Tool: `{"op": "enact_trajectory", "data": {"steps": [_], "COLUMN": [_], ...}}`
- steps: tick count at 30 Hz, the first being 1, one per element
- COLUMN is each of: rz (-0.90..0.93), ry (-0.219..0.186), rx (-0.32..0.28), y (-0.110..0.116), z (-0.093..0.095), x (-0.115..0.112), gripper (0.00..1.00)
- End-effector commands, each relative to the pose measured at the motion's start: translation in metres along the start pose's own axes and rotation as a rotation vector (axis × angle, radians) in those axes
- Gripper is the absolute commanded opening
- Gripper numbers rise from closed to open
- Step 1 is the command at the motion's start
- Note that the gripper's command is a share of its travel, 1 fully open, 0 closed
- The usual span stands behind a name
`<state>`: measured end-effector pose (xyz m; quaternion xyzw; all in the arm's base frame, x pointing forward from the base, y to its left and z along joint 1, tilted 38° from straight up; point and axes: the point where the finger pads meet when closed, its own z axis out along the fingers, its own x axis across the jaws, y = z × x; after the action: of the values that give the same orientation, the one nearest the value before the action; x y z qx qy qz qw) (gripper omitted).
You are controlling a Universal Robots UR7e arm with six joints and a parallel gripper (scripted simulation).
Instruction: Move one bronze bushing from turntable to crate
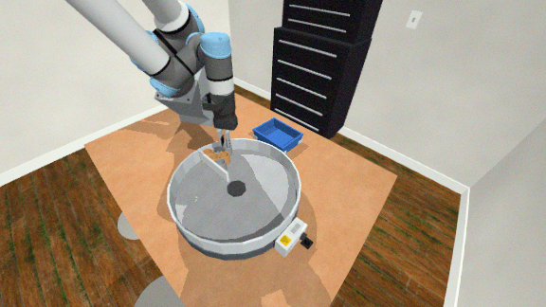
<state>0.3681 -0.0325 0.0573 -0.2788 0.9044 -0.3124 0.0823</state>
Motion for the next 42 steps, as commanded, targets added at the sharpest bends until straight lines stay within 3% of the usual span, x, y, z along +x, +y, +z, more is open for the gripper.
{"op": "enact_trajectory", "data": {"steps": [1, 15, 20, 32, 37, 42], "rz": [0.0, 0.0, 0.0, 0.0, 0.0, 0.0], "ry": [-0.001, -0.001, -0.001, -0.001, -0.001, -0.001], "rx": [0.001, 0.001, 0.001, 0.001, 0.001, 0.001], "y": [0.0, 0.0, 0.0, 0.0, 0.0, 0.0], "z": [0.0, 0.0, 0.015, 0.015, 0.029, 0.029], "x": [0.0, 0.0, 0.0, 0.0, 0.0, 0.0], "gripper": [0.45, 0.45, 0.45, 0.45, 0.45, 0.45]}}
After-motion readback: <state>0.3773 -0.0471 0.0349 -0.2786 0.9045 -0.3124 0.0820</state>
